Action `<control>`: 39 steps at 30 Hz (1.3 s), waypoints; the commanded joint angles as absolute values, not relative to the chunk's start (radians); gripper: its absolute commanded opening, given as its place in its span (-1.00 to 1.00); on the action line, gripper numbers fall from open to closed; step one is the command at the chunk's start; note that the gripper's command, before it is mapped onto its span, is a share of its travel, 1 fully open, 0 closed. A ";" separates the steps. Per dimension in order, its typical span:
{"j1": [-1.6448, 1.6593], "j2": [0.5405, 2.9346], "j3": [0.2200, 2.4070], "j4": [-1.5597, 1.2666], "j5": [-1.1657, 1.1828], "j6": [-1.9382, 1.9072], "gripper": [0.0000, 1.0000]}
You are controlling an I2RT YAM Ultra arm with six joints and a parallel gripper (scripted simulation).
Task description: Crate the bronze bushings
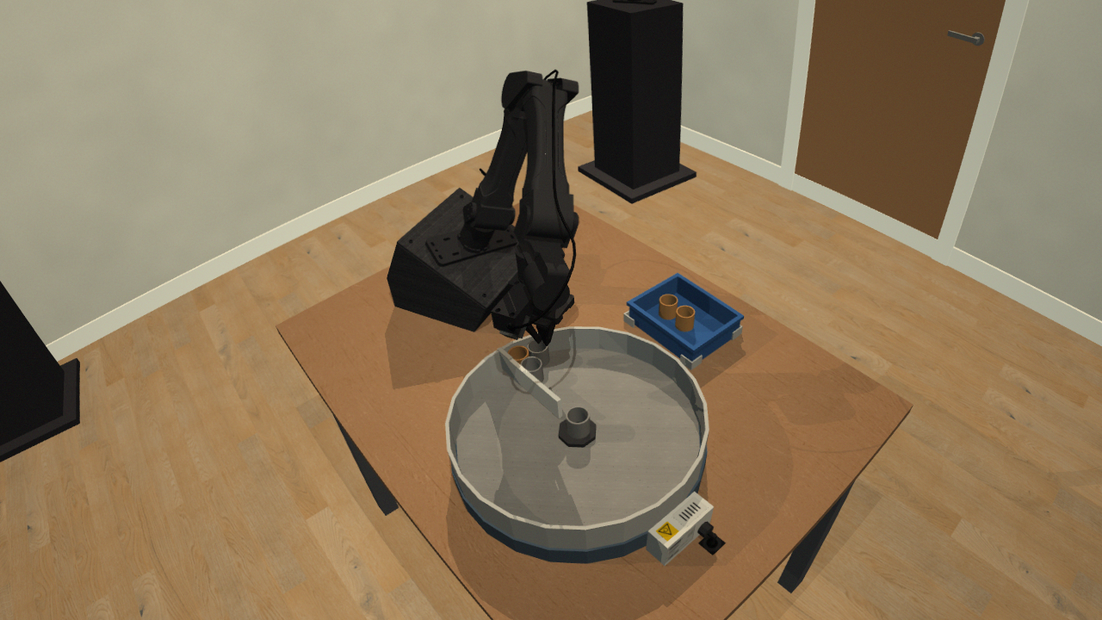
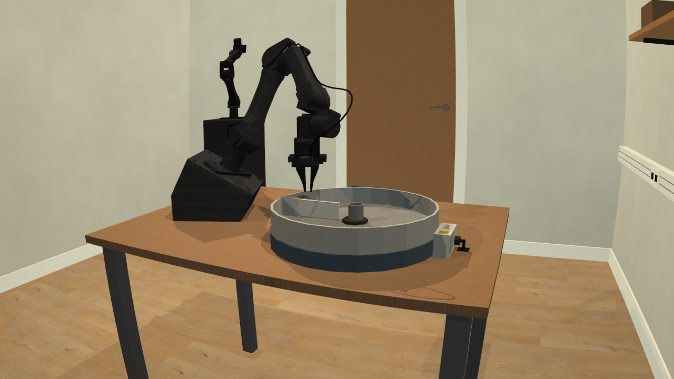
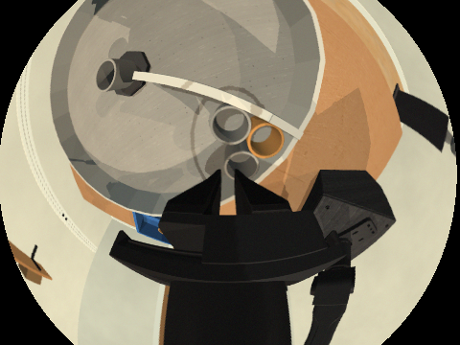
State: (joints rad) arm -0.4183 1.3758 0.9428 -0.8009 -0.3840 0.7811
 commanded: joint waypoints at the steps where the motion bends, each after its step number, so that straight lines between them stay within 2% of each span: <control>1: -0.420 1.345 0.934 -0.797 -0.368 0.787 -0.70; 39: -0.420 1.341 0.945 -0.797 -0.368 0.787 -0.70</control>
State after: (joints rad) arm -0.4183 1.3705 0.9379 -0.8013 -0.3840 0.7811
